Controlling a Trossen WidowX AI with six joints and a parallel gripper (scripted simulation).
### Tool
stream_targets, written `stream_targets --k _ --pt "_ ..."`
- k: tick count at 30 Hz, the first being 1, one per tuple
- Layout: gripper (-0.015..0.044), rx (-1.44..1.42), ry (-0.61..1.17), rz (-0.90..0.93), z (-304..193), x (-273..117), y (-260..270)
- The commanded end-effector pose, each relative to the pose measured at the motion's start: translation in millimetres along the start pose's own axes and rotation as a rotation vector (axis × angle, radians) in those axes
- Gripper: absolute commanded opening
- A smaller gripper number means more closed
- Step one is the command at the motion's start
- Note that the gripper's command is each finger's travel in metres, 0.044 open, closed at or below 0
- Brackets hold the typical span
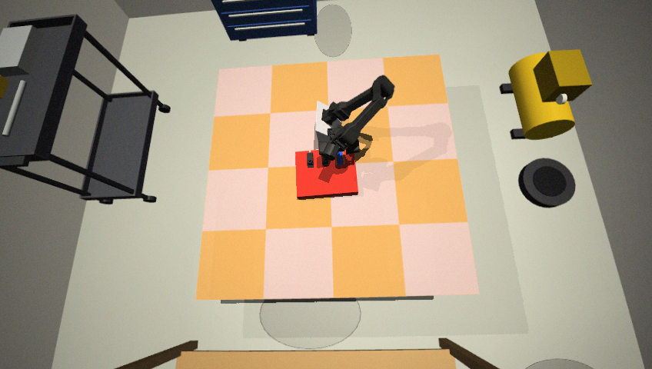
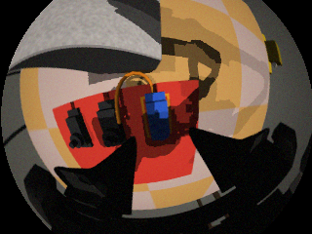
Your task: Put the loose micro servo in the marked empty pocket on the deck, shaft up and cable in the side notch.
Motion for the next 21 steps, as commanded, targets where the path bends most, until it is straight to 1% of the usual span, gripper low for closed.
stream_targets --k 1,3,9,13,17,21 --pt "0.0398 -0.009 0.005 0.004 -27.4 -16.7 -2.5" --pt "0.0440 -0.010 0.005 0.005 -44.8 -27.5 -4.3" --pt "0.0440 -0.013 0.003 0.006 -88.2 -54.7 -8.3" --pt "0.0440 -0.014 0.005 0.007 -88.4 -63.1 -8.5" --pt "0.0440 -0.018 0.014 0.006 -81.0 -96.0 -10.3" --pt "0.0440 -0.018 0.015 0.005 -80.2 -98.9 -10.5"
Point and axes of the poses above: the point midway between the two fingers, 35 mm back from their tips, its own x axis out along the fingers, its own y axis across the jaws, z = x × y, the point moved 6 cm from there along -x, back along the fingers, and after that the axes turned 4 degrees about x, right-handed, at the moved point
